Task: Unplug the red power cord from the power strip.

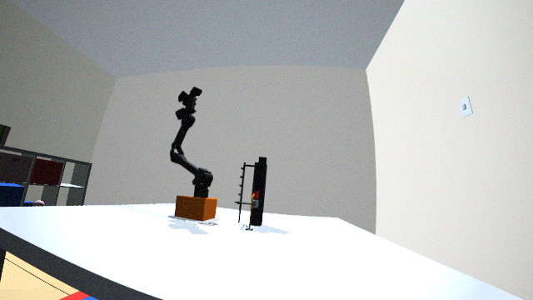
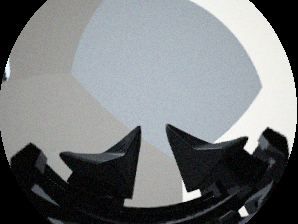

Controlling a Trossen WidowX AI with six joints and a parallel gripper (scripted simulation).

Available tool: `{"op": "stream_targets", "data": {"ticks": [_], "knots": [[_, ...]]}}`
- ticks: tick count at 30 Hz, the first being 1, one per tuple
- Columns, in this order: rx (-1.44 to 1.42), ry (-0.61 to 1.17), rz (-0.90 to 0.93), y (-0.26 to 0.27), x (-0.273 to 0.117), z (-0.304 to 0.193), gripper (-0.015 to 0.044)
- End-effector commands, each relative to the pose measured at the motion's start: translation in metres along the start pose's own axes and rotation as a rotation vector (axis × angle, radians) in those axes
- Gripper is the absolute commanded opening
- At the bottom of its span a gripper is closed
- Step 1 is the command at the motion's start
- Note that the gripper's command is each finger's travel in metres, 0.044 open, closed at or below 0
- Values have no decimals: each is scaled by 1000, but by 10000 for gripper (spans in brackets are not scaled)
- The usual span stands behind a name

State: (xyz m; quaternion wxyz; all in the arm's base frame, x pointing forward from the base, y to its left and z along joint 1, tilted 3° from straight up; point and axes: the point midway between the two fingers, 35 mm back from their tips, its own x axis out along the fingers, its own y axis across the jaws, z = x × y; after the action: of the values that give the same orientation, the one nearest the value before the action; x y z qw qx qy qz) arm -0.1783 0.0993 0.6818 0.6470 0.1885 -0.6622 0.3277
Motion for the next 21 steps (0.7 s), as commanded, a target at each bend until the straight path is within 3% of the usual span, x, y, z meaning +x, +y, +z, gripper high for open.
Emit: {"op": "stream_targets", "data": {"ticks": [1, 10, 21], "knots": [[30, 51, -153, -58, 2, -22, 160], [92, 188, -533, -200, -24, -82, 160], [153, 346, -987, -335, -109, -148, 160]]}}
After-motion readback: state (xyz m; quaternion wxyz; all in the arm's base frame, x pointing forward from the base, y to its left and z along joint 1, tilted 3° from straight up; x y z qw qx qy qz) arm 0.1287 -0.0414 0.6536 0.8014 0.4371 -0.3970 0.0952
